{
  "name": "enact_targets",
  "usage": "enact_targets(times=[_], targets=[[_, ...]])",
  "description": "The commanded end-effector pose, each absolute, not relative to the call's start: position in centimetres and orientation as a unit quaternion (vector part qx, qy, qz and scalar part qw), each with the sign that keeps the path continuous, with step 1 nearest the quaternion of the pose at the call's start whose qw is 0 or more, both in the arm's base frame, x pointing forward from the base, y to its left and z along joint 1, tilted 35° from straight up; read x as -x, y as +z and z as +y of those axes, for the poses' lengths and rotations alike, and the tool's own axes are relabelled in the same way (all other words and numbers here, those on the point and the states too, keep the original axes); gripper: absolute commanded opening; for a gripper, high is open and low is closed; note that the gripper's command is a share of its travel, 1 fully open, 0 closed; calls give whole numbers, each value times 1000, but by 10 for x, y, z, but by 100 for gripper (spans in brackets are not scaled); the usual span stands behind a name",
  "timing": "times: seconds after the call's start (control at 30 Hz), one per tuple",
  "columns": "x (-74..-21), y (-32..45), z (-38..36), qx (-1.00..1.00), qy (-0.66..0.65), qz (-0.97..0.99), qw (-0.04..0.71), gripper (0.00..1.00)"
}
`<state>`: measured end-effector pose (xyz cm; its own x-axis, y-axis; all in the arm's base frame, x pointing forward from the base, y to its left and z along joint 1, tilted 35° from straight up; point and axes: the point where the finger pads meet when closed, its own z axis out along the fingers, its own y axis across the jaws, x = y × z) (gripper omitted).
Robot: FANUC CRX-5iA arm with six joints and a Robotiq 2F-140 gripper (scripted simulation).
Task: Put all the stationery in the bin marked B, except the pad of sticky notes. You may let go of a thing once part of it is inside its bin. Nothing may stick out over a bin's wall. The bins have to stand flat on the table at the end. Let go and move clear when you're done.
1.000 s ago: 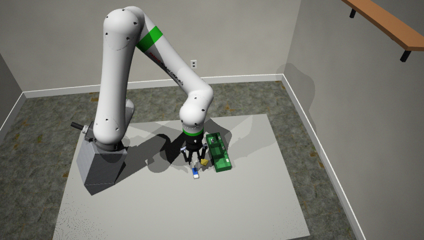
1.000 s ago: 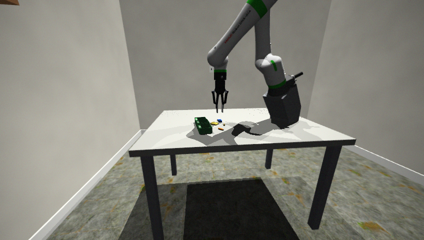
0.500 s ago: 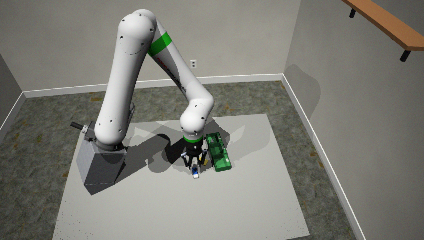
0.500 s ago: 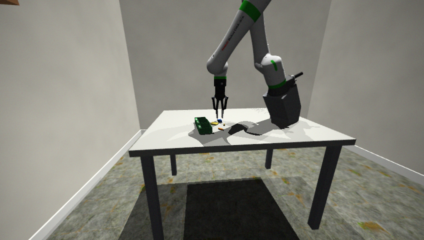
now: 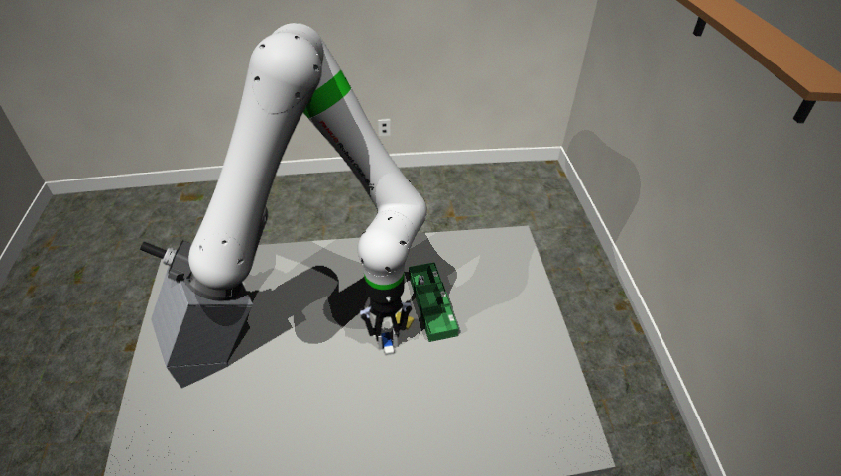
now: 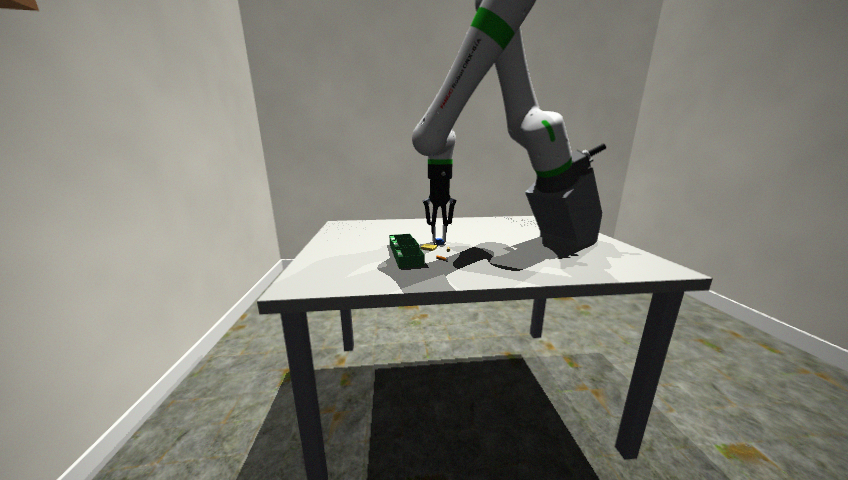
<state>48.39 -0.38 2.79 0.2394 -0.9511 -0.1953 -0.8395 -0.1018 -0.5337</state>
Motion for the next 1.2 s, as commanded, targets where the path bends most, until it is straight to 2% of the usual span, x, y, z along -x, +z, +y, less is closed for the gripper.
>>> enact_targets(times=[0.0,0.33,0.37,1.17], targets=[[-485,27,-3,736,-99,609,281,23],[-485,27,-3,736,-99,609,281,23],[-485,27,-3,736,-99,609,281,11],[-485,27,-3,736,-99,609,281,11]])
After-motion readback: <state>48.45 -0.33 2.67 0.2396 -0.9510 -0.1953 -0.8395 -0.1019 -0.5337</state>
